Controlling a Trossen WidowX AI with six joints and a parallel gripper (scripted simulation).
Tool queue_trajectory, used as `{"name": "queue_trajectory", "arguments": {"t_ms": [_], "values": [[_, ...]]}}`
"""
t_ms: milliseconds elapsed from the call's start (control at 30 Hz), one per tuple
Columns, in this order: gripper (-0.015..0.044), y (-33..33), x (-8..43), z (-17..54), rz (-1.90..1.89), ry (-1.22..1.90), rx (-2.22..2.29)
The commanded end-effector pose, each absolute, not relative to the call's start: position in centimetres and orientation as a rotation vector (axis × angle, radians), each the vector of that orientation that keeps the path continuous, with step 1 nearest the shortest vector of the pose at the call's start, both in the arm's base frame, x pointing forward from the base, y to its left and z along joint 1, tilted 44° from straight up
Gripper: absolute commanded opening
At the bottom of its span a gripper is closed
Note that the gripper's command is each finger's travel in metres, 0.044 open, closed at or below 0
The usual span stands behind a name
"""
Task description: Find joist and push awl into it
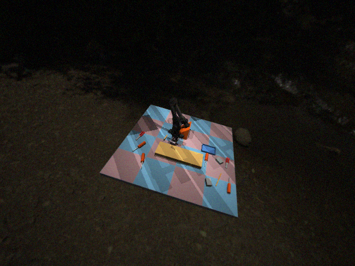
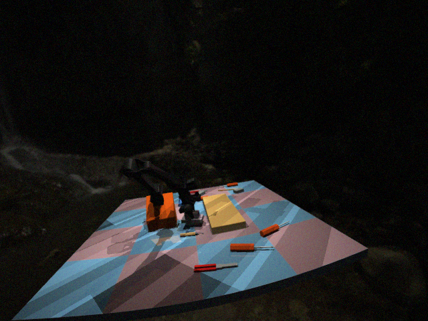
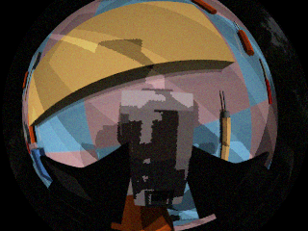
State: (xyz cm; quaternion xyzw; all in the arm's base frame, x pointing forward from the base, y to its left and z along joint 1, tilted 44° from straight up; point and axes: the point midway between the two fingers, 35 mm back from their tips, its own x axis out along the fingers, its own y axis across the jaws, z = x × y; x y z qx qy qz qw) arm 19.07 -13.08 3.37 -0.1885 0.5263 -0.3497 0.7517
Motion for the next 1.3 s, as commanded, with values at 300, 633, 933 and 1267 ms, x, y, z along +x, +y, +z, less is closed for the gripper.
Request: {"name": "queue_trajectory", "arguments": {"t_ms": [300, 633, 933, 1267], "values": [[0.0000, -9.6, 19.3, 7.6, -0.774, 1.130, -0.417], [0.0000, -8.5, 19.2, 9.5, -0.774, 1.123, -0.433], [0.0000, -9.0, 22.6, 11.3, -0.732, 1.156, -0.460], [0.0000, -10.0, 26.7, 13.3, -0.682, 1.185, -0.497]]}}
